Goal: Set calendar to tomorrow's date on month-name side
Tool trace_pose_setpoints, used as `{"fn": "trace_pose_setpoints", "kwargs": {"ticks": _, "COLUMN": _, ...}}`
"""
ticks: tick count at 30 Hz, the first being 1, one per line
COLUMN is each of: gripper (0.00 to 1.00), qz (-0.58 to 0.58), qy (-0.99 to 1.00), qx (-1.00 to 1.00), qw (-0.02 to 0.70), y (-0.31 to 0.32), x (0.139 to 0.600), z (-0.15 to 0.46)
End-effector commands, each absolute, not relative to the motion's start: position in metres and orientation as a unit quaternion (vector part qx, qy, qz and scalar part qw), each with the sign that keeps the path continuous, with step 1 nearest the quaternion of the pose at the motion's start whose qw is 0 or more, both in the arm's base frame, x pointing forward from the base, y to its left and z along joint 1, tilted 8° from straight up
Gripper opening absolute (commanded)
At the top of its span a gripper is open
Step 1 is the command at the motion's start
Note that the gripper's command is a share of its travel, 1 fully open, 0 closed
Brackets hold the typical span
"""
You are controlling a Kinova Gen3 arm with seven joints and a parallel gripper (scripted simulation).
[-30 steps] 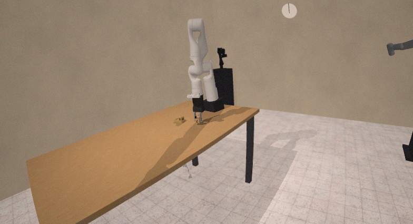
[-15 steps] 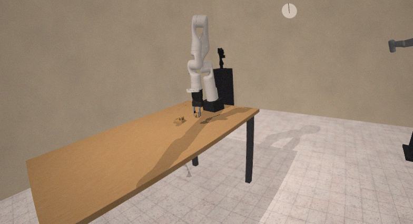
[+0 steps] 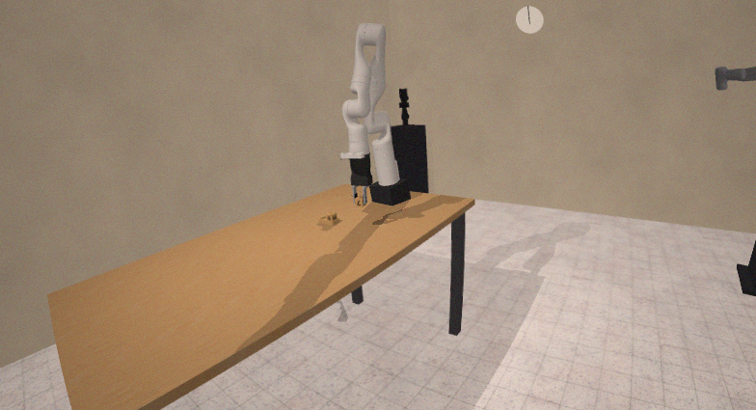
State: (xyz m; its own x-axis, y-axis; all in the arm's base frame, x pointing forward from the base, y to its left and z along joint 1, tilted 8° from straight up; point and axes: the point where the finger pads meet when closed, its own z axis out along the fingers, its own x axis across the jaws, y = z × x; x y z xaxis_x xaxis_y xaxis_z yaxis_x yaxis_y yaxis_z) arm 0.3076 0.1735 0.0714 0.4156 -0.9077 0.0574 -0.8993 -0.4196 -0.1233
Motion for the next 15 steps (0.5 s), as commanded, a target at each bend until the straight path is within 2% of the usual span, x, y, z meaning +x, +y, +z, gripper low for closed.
{"fn": "trace_pose_setpoints", "kwargs": {"ticks": 1, "gripper": 0.6, "qz": -0.055, "qy": 0.533, "qx": -0.843, "qw": 0.039, "y": 0.1789, "x": 0.3038, "z": 0.0767}}
{"fn": "trace_pose_setpoints", "kwargs": {"ticks": 15, "gripper": 0.6, "qz": -0.055, "qy": 0.533, "qx": -0.843, "qw": 0.039, "y": 0.1789, "x": 0.3031, "z": 0.0816}}
